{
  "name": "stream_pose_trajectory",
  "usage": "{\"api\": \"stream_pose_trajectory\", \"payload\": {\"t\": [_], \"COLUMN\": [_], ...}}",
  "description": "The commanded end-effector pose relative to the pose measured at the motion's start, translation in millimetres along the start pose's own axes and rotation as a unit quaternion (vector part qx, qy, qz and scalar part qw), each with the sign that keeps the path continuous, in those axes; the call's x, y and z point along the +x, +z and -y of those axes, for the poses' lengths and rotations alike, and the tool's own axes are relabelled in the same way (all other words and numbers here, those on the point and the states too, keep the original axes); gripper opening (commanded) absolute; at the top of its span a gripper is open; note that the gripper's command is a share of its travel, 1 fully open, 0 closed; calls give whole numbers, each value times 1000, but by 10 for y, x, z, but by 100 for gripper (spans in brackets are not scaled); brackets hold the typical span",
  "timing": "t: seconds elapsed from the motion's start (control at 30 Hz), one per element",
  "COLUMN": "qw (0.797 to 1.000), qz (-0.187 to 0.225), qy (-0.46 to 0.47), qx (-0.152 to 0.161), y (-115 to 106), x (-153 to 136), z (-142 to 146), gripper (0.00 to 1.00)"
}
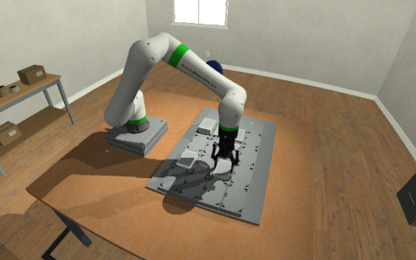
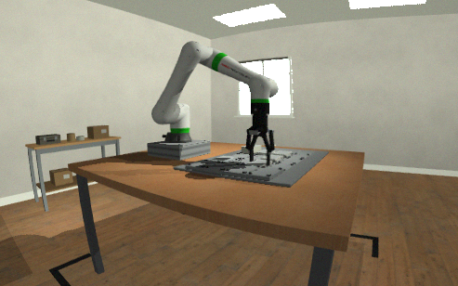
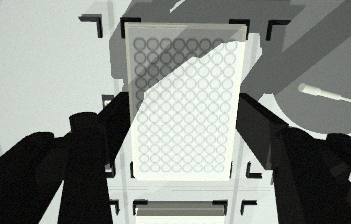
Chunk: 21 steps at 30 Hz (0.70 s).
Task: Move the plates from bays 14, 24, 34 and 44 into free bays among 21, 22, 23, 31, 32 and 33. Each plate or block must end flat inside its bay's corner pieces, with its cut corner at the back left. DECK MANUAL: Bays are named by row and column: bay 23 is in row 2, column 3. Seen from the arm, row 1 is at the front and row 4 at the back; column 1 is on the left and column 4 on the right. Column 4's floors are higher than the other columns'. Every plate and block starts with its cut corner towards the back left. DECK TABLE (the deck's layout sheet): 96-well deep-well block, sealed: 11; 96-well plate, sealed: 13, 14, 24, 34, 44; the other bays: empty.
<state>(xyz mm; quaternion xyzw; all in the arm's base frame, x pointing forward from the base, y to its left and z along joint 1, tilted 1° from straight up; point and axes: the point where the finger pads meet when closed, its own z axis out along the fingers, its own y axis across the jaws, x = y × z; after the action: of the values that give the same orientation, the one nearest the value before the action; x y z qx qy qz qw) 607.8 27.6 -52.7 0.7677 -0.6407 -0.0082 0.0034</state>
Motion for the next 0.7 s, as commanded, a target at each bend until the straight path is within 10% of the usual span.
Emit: {"api": "stream_pose_trajectory", "payload": {"t": [0.0, 0.23, 0.27, 0.67], "qw": [1000, 1000, 1000, 1000], "qz": [0, 0, 0, 0], "qy": [0, 0, 0, 0], "qx": [1, 1, 1, 1], "y": [-12, -12, -12, -12], "x": [2, 2, 2, 2], "z": [8, 8, 8, 8], "gripper": [10, 10, 70, 70]}}
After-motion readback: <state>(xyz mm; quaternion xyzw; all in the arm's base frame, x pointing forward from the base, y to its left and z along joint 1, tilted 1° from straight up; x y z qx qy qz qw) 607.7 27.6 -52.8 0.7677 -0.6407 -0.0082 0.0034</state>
